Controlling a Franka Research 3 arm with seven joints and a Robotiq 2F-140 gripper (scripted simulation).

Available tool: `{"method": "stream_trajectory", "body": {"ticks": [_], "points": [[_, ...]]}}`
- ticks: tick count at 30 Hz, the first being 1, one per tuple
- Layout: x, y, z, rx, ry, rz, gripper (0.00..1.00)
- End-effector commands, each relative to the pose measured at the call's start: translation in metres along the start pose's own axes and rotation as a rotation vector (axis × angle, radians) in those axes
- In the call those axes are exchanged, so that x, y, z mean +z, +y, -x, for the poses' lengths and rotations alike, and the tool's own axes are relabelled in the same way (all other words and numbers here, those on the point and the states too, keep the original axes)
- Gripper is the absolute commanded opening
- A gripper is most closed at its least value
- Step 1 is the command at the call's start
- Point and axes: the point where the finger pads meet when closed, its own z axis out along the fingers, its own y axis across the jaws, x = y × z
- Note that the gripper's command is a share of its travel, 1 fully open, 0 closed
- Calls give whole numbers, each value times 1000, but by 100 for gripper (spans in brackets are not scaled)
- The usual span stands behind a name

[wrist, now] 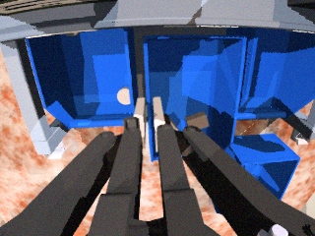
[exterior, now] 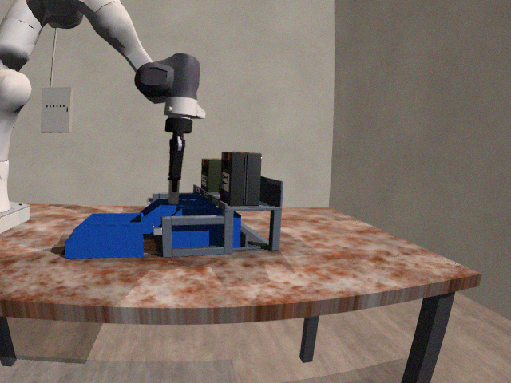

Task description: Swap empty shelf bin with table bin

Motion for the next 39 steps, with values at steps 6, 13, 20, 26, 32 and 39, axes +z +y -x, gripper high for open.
{"method": "stream_trajectory", "body": {"ticks": [6, 13, 20, 26, 32, 39], "points": [[-11, 0, 3, 11, -7, 4, 6], [-21, 0, 3, 11, -7, 4, 6], [-34, 0, 4, 11, -7, 4, 6], [-41, 0, 4, 11, -7, 4, 6], [-52, 0, 5, 11, -7, 4, 6], [-63, 0, 5, 11, -7, 4, 6]]}}
